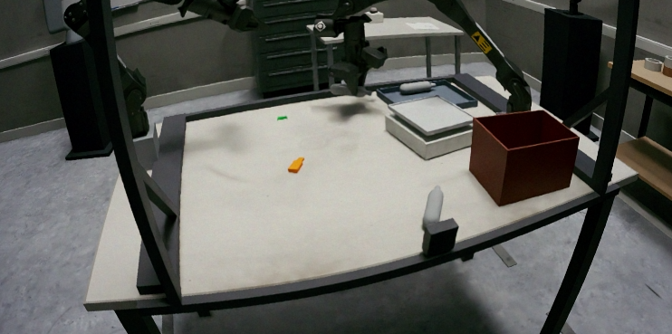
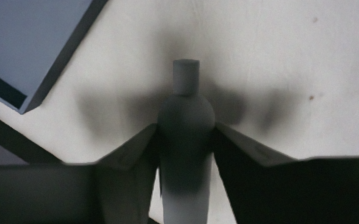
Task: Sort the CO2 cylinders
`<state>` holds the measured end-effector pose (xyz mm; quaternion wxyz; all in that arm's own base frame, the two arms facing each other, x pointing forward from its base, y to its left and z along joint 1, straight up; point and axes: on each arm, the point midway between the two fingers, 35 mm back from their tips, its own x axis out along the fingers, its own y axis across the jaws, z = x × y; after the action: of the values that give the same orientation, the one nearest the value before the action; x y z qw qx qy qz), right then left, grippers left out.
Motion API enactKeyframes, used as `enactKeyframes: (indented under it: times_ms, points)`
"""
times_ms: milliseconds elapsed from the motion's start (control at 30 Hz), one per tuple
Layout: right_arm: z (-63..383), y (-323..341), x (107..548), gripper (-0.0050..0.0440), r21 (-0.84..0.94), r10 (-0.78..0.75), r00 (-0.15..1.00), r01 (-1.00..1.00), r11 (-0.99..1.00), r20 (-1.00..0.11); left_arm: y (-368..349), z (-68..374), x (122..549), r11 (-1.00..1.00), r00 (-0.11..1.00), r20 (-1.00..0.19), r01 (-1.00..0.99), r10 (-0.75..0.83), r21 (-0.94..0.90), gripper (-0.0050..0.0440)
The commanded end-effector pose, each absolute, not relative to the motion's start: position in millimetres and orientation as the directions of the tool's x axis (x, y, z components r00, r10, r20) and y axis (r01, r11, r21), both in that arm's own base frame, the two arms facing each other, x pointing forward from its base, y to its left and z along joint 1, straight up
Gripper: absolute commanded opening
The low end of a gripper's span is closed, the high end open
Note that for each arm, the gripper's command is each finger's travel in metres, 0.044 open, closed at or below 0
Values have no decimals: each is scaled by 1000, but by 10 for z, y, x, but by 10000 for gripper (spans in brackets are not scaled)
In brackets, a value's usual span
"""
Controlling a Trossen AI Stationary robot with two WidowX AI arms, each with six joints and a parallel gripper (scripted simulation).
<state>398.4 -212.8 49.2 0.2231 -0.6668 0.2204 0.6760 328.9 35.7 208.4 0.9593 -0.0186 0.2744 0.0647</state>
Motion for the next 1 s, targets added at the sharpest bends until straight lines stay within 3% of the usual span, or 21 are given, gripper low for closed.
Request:
enactKeyframes:
  times_ms: [0, 333, 667, 833, 967]
  points:
    - [818, -2024, 4004, -4, -7, -17, 35, -595, -804, -999, 338, 2154, 3300, 990, 851, -513, -137, 110, -16, 440]
    - [1204, -1326, 3726, -43, -11, -11, 33, -596, -803, -999, 234, 2173, 3465, 919, 861, -502, -256, 78, -298, 440]
    - [1489, -613, 3178, -50, -14, -4, 29, -596, -803, -1000, 20, 2113, 3710, 562, 869, -495, -417, 17, -714, 440]
    - [1524, -481, 3034, -50, -15, -3, 28, -597, -802, -1000, -46, 2092, 3777, 420, 870, -493, -447, -1, -790, 440]
    - [1555, -318, 2828, -50, -15, -1, 27, -597, -802, -1000, -155, 2054, 3879, 172, 871, -490, -478, -28, -861, 440]
